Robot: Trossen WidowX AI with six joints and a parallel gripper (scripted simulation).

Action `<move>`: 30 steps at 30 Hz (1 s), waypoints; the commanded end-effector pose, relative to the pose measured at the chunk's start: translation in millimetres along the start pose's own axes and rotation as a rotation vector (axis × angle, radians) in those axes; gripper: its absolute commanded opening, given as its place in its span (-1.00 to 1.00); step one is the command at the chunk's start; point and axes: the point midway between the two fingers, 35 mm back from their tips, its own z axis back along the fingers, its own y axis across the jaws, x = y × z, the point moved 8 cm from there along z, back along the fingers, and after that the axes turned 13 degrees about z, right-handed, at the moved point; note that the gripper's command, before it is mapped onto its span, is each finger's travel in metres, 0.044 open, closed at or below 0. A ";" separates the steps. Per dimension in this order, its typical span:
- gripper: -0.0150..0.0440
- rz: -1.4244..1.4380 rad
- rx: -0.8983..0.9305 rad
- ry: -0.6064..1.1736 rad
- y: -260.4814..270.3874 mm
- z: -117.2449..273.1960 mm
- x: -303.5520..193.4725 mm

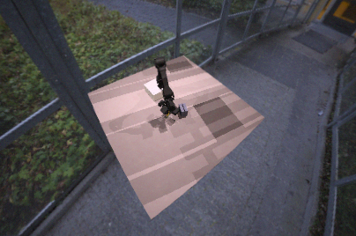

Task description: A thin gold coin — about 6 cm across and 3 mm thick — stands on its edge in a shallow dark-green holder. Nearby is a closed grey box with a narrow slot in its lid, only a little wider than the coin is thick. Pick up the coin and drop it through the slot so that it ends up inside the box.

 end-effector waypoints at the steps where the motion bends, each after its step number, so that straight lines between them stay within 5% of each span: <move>1: 0.05 0.003 -0.006 0.002 -1.5 -7.6 -1.5; 11: 0.05 0.004 -0.006 0.001 -2.2 -20.8 -2.3; 17: -0.48 0.004 -0.006 0.001 -2.2 -20.8 -2.3; 30: -0.49 0.005 -0.006 0.003 -2.0 -19.2 -2.3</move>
